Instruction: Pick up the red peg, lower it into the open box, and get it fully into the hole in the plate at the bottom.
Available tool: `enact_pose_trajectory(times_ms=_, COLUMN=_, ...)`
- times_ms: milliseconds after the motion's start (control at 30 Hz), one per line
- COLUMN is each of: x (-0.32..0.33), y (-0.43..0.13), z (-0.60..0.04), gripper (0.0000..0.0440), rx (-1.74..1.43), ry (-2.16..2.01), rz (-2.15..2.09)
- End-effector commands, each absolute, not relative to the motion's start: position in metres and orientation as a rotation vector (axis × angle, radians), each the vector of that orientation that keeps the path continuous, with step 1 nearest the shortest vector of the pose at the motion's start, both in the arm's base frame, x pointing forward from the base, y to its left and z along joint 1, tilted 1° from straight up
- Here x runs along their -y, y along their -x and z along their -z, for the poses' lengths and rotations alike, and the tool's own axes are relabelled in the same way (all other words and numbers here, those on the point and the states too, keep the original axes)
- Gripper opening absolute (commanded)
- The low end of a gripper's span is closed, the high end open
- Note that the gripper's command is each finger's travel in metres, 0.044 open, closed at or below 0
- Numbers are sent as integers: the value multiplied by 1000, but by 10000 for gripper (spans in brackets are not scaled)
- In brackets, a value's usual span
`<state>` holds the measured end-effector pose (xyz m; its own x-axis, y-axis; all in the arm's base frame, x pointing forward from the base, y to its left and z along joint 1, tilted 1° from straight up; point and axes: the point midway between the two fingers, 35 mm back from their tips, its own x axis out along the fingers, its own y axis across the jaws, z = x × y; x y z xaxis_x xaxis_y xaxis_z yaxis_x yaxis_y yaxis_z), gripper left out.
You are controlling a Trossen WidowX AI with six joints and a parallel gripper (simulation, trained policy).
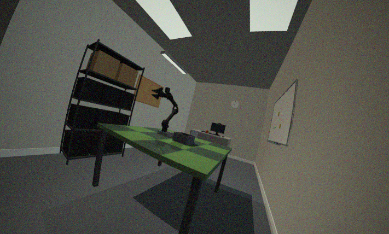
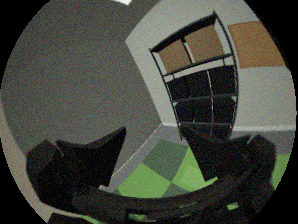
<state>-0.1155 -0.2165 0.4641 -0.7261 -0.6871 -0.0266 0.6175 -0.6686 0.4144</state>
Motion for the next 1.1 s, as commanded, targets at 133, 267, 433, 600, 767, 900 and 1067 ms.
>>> enact_pose_trajectory(times_ms=133, x=252, y=79, z=-418, gripper=440, rx=271, ry=-369, rz=2245)
enact_pose_trajectory(times_ms=267, x=267, y=53, z=-393, gripper=440, rx=140, ry=-431, rz=2169)
enact_pose_trajectory(times_ms=433, x=277, y=16, z=-362, gripper=440, rx=-21, ry=-490, rz=2063)
enact_pose_trajectory(times_ms=600, x=280, y=-24, z=-334, gripper=440, rx=-173, ry=-530, rz=1944)
enact_pose_trajectory(times_ms=767, x=273, y=-64, z=-308, gripper=440, rx=-317, ry=-555, rz=1814)
enact_pose_trajectory(times_ms=900, x=262, y=-97, z=-289, gripper=440, rx=-424, ry=-566, rz=1705)
enact_pose_trajectory(times_ms=1067, x=239, y=-135, z=-268, gripper=440, rx=-550, ry=-571, rz=1562)
